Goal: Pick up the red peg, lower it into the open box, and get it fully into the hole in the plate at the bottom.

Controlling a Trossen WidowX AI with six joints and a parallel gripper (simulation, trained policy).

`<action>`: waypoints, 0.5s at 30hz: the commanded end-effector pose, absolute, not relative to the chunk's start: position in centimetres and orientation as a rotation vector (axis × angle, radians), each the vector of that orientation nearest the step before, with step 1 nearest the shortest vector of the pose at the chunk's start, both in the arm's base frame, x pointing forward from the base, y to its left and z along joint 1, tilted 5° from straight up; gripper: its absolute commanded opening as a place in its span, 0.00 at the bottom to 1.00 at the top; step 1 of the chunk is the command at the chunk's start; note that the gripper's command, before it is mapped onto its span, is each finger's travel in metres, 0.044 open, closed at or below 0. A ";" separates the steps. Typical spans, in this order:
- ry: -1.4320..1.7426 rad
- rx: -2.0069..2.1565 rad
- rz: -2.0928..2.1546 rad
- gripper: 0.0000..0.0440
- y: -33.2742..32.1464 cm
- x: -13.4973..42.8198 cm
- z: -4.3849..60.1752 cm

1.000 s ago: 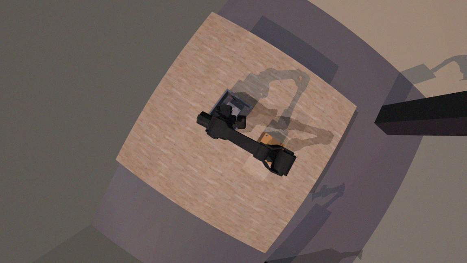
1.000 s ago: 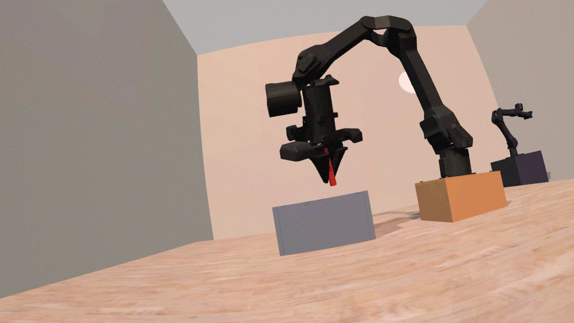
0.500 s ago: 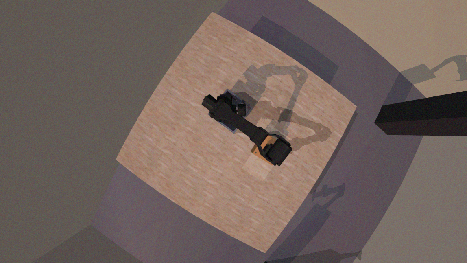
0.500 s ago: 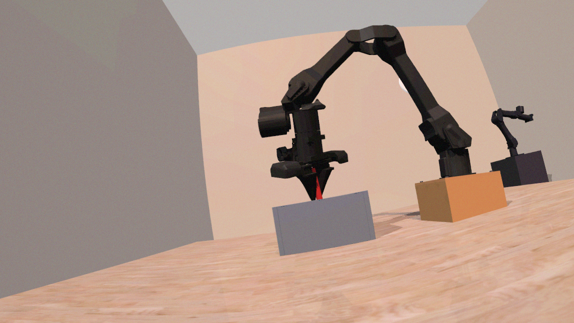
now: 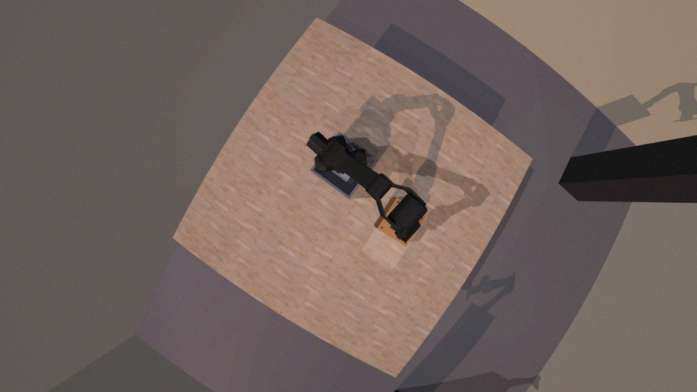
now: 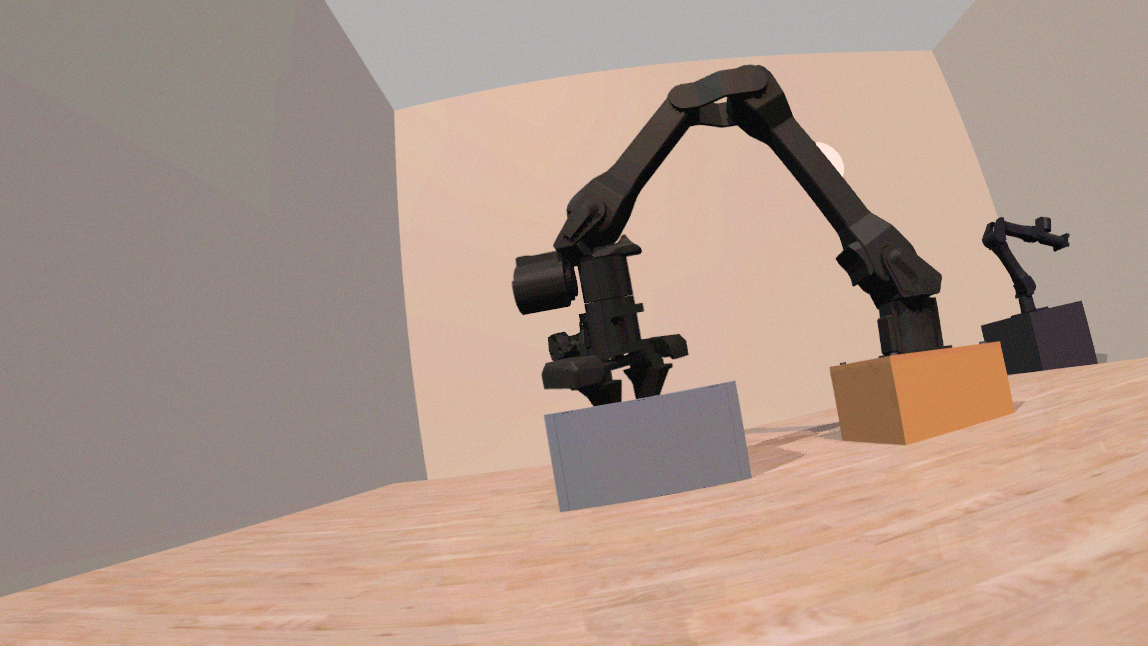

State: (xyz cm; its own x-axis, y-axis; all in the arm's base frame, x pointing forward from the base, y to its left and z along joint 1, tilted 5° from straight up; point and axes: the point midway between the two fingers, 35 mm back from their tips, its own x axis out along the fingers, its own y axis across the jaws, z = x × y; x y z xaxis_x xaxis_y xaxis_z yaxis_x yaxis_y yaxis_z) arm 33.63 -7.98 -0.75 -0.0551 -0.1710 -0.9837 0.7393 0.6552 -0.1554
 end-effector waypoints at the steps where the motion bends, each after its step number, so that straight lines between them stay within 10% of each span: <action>1: 1.432 0.537 -0.753 0.70 -8.2 35.4 -0.3; 8: 1.431 0.582 -0.693 0.98 -8.2 38.1 0.4; 15: 1.373 0.637 -0.608 1.00 -7.7 41.7 2.0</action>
